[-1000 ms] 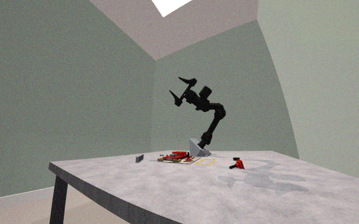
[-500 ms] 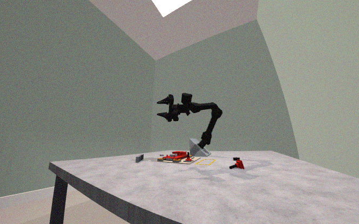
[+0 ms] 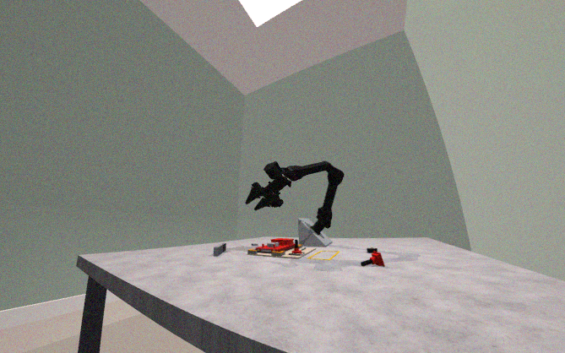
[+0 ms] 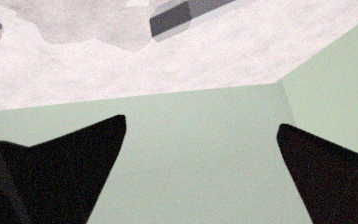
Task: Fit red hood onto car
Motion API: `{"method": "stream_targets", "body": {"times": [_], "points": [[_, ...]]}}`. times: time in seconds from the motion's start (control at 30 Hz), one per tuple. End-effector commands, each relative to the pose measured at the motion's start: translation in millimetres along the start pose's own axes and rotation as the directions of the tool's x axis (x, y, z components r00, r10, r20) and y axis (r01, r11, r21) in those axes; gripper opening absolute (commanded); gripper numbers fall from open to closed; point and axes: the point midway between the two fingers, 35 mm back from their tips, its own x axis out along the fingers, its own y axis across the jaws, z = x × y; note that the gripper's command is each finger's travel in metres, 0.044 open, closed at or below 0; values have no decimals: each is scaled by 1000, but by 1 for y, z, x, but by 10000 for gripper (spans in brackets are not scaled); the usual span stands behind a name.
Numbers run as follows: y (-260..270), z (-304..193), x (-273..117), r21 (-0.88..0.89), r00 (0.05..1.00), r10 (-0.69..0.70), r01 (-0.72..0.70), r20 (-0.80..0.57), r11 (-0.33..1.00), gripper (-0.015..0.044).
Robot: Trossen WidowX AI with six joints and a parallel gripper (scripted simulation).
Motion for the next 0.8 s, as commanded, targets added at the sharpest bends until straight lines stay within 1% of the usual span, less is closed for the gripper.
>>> {"method": "stream_targets", "body": {"times": [0.0, 0.1, 0.23, 0.43, 0.5, 0.77], "points": [[47, 19, 11, -35, 976, 124, -120, 179, 992, 440], [77, 34, 10, -56, 931, 191, -182, 310, 982, 440], [112, 57, 2, -74, 835, 248, -244, 491, 967, 440], [148, 90, -25, -60, 642, 244, -294, 726, 954, 440], [150, 94, -30, -55, 619, 237, -298, 749, 953, 440], [150, 94, -30, -55, 619, 237, -298, 749, 953, 440]]}}
